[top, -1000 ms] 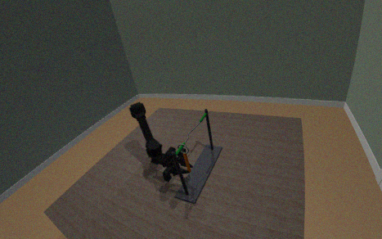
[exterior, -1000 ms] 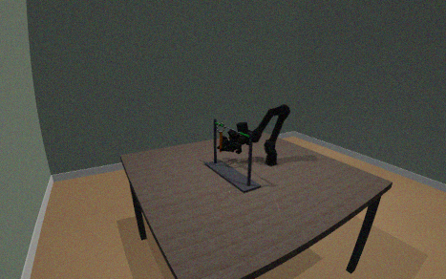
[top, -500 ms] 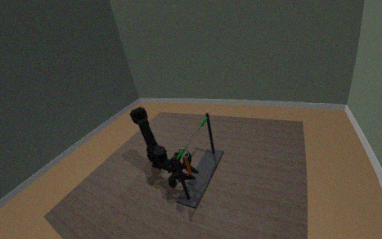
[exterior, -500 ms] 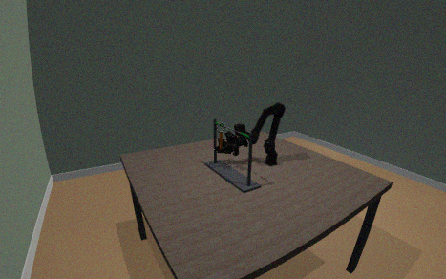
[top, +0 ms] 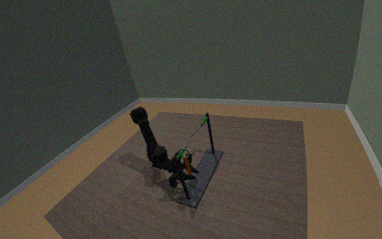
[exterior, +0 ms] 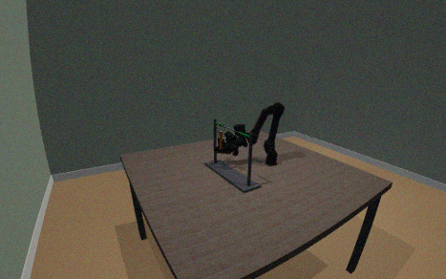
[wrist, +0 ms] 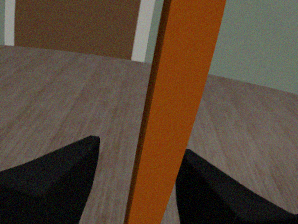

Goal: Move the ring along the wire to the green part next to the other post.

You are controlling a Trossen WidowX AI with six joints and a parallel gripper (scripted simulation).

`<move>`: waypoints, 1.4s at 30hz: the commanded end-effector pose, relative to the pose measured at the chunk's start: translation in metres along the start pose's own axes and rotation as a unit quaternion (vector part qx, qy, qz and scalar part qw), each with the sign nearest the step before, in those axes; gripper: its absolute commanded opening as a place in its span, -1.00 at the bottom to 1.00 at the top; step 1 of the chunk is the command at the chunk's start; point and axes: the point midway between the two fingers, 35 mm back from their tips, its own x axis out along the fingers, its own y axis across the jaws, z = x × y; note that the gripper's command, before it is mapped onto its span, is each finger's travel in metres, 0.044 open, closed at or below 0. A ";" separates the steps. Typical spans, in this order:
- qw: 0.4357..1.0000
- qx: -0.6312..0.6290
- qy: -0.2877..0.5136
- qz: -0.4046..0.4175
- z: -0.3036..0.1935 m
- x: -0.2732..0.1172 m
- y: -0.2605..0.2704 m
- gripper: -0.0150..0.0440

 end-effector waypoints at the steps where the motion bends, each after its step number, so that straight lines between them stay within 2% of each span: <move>1: 1.000 0.003 0.000 -0.002 0.000 0.000 -0.001 0.05; 3: 1.000 0.003 0.000 -0.002 0.000 0.000 -0.001 0.05; 15: 1.000 0.000 0.000 0.000 0.000 0.000 0.000 -1.00; 42: 1.000 0.000 0.000 -0.002 0.016 -0.003 0.001 -1.00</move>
